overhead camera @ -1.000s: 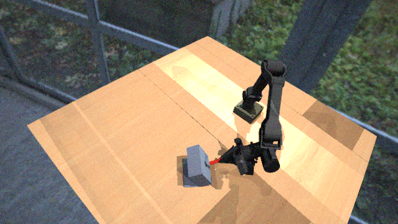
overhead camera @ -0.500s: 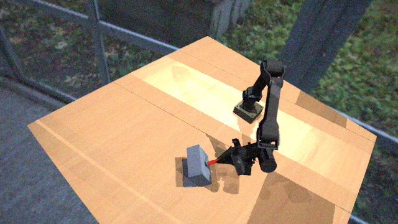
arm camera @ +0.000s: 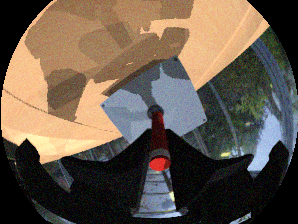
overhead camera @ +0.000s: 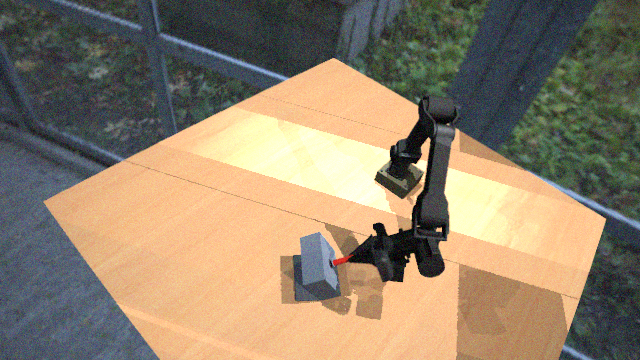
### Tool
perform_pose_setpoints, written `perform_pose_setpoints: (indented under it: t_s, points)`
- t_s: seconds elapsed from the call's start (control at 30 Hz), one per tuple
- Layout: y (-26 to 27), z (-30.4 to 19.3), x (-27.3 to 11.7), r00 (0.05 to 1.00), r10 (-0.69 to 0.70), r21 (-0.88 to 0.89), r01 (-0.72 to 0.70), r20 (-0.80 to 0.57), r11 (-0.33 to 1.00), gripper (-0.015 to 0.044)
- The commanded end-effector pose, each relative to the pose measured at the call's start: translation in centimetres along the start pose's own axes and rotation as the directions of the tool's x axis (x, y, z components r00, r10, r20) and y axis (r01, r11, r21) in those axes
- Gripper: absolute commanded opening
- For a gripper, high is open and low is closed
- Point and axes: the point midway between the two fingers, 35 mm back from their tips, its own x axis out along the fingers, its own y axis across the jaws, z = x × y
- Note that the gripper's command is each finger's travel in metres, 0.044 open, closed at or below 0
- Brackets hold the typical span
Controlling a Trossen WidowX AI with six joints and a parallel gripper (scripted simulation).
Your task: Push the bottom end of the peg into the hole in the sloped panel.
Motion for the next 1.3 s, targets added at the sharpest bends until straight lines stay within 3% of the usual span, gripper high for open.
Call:
perform_pose_setpoints:
  t_s: [0.0,1.27]
  points:
    - [0.1,0.0,0.1,1.0,0.001,-0.001,-0.001,0.0,1.0,0.0]
    - [0.3,0.1,2.4,1.0,0.0,-0.001,0.0,-0.002,1.0,0.0]
